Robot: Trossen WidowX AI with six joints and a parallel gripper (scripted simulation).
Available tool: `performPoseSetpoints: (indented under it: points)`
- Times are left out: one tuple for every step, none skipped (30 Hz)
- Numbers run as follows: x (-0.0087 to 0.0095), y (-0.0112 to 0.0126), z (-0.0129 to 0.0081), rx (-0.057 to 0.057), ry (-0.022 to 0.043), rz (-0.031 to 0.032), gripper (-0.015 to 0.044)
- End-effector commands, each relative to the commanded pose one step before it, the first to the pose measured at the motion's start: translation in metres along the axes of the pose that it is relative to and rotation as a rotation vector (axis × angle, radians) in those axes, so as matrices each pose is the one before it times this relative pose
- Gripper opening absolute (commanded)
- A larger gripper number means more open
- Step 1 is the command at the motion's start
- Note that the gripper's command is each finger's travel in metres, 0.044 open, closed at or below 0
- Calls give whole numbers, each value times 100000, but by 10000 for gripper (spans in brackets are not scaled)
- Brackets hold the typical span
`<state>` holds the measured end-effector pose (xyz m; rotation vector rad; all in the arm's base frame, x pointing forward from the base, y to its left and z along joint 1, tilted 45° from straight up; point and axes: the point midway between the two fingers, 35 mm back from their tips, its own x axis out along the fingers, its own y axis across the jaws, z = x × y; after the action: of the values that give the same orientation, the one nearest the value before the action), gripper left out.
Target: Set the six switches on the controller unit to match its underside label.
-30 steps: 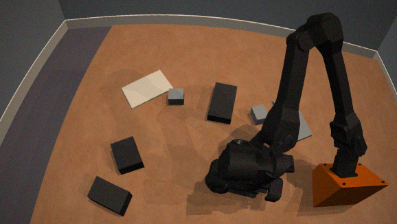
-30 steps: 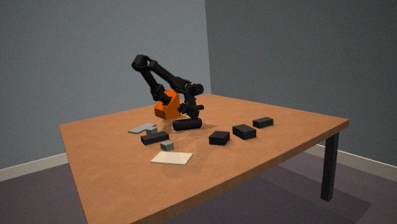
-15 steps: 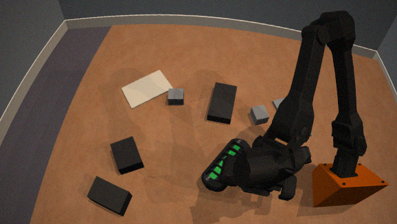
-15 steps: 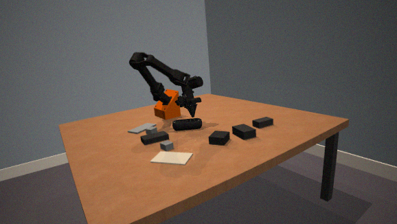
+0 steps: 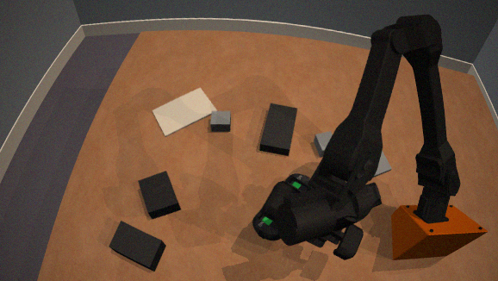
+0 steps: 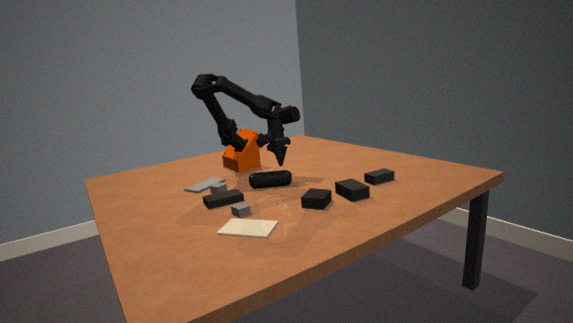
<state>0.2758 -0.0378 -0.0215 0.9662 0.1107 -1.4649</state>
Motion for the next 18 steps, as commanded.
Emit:
performPoseSetpoints:
  points:
    - [310,797,-215,4504,-1891,330,0]
    - [0,0,0,0,0,0,0]
    - [-13,-8,-16,0,1,-1,0]
    - [-39,-24,-47,1,4,-2,0]
    - [-58,-37,-70,2,4,-2,0]
    - [-39,-25,-47,2,2,-1,0]
    - [-13,-8,-16,1,1,0,0]
    - [0,0,0,0,0,0,0]
    - [0,0,0,0,0,0,0]
    - [0,0,0,0,0,0,0]
    - [90,-201,85,-652,121,-505,0]
    - [0,0,0,0,0,0,0]
    - [-7,89,89,179,-24,-426,0]
    - [-24,265,275,541,-70,-1276,0]
    - [-50,437,478,917,-107,-2122,0]
    - [-93,600,711,1315,-129,-2961,0]
    - [-162,747,982,1743,-131,-3789,0]
    - [-250,787,1190,2019,-193,-4295,0]
